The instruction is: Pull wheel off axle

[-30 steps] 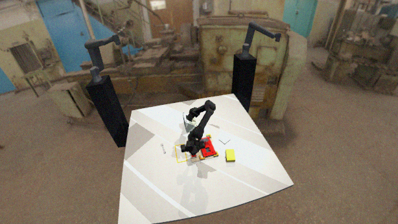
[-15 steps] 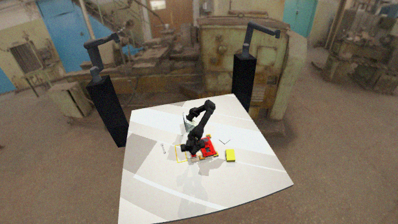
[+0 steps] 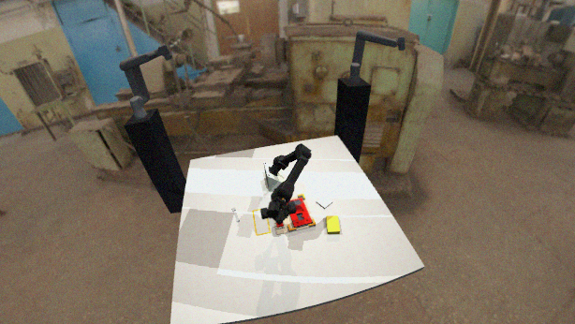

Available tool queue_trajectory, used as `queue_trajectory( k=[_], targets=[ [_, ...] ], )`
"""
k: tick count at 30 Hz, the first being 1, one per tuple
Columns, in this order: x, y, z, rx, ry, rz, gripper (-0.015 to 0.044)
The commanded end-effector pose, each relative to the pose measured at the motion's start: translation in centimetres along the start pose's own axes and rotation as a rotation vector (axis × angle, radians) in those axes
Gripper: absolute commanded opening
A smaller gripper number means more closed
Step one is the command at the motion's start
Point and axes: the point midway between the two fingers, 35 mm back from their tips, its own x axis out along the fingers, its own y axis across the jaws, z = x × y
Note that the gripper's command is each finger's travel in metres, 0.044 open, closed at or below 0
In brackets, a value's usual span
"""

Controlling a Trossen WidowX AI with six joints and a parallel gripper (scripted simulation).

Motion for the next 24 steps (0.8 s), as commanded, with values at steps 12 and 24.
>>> queue_trajectory(
  k=[12,24],
  targets=[
    [-0.58,-0.04,0.01,-0.005,-0.001,-0.004,0.0],
    [-0.98,-0.05,0.01,-0.004,-0.002,-0.004,0.0]
  ],
)
